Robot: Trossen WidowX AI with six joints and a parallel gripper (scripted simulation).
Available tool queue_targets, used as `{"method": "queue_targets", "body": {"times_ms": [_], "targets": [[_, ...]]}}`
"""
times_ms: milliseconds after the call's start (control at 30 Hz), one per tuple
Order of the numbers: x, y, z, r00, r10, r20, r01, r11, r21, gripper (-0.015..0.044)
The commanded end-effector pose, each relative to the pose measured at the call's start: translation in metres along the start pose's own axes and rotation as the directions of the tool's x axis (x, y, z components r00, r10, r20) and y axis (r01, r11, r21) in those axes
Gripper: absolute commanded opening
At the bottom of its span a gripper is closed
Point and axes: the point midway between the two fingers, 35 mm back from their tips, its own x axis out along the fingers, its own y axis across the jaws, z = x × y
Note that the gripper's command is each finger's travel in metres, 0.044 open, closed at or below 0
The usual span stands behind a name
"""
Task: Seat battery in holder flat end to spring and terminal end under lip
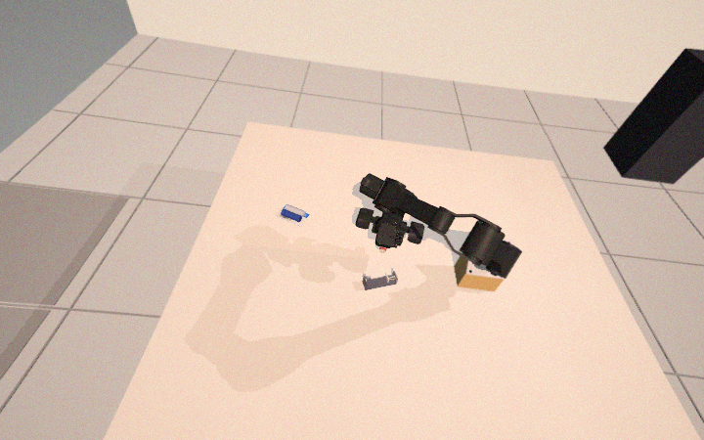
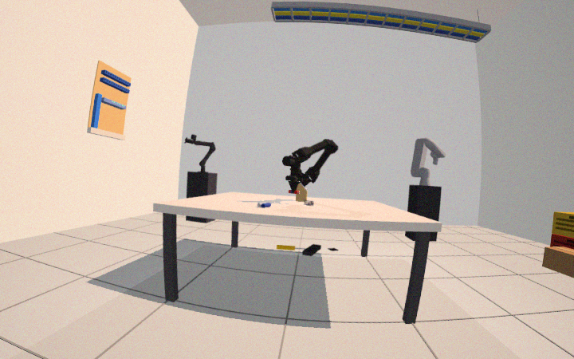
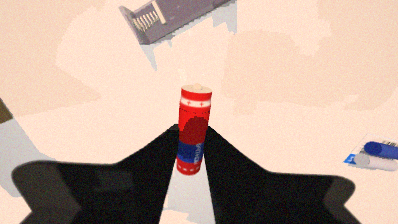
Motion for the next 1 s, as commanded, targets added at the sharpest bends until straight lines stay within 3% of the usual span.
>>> {"method": "queue_targets", "body": {"times_ms": [0,267,600,767,967], "targets": [[-0.003,0.001,0.016,1.0,-0.002,0.006,0.001,0.989,0.149,0.0063],[-0.007,0.004,0.045,1.0,-0.001,0.008,-0.002,0.889,0.458,0.0063],[-0.012,0.011,0.08,1.0,-0.003,0.009,-0.005,0.656,0.755,0.0063],[-0.013,0.016,0.094,1.0,-0.005,0.006,-0.002,0.526,0.85,0.0063],[-0.013,0.016,0.095,1.0,-0.009,0.002,0.003,0.52,0.854,0.0063]]}}
